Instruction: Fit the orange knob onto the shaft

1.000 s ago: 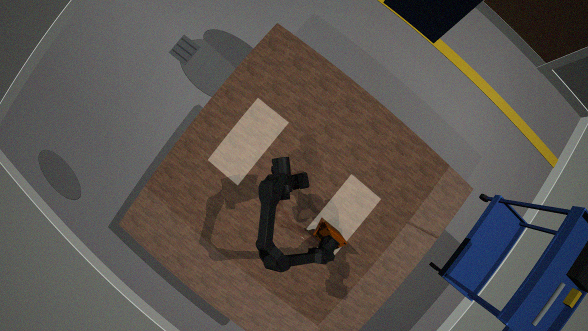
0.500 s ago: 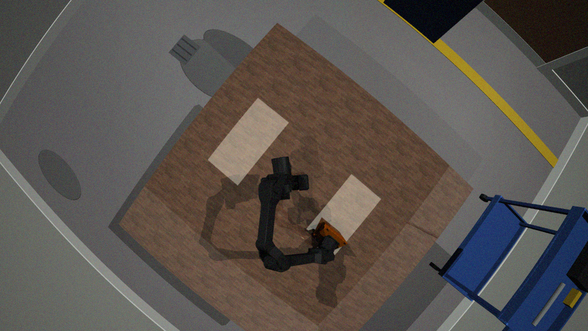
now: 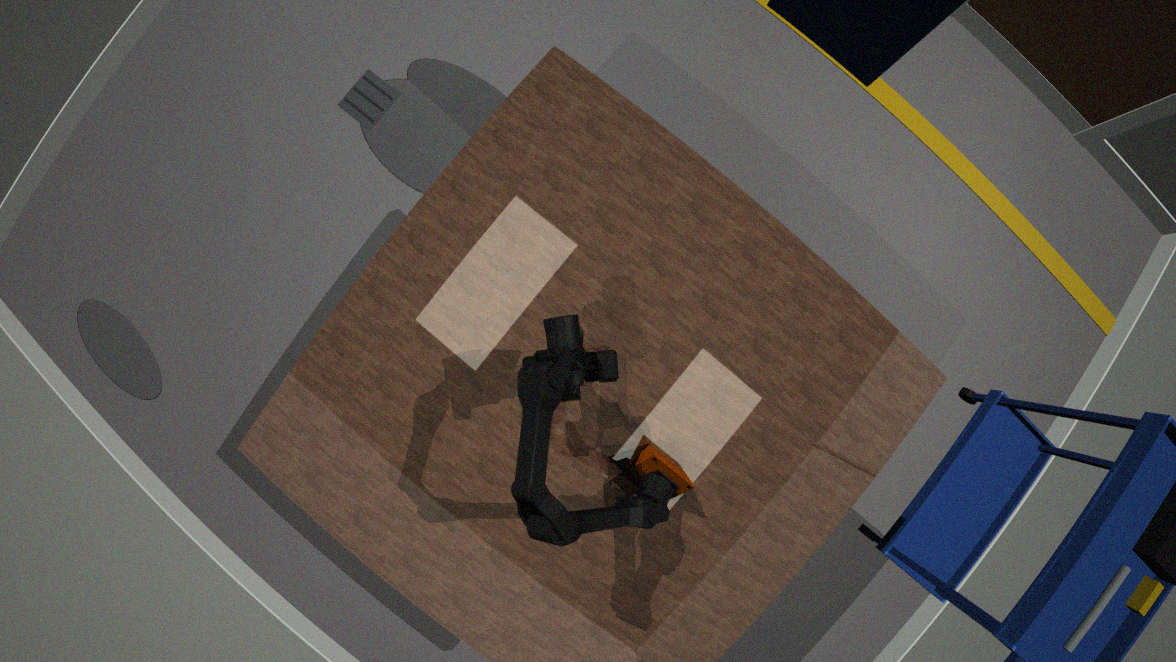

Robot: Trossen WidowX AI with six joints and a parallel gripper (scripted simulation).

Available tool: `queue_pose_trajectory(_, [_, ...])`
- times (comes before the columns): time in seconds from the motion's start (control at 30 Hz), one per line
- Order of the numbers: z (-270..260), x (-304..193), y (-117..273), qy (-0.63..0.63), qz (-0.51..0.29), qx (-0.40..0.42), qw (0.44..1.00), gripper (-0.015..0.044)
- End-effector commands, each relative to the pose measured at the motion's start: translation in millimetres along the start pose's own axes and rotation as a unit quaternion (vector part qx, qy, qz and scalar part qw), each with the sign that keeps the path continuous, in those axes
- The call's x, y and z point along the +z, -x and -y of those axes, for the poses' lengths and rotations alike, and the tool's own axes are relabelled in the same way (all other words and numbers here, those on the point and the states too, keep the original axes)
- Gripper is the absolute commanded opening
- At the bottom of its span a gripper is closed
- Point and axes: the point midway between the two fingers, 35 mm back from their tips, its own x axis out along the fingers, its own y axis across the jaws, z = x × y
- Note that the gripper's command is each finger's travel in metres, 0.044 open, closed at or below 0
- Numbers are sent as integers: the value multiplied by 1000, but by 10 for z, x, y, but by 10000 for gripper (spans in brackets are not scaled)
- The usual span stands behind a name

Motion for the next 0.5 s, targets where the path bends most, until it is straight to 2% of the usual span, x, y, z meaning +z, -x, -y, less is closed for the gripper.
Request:
queue_pose_trajectory(0.0, [3,4,-7,-3,0,0,1000,0])
queue_pose_trajectory(0.47, [-4,26,33,-3,0,0,1000,0])
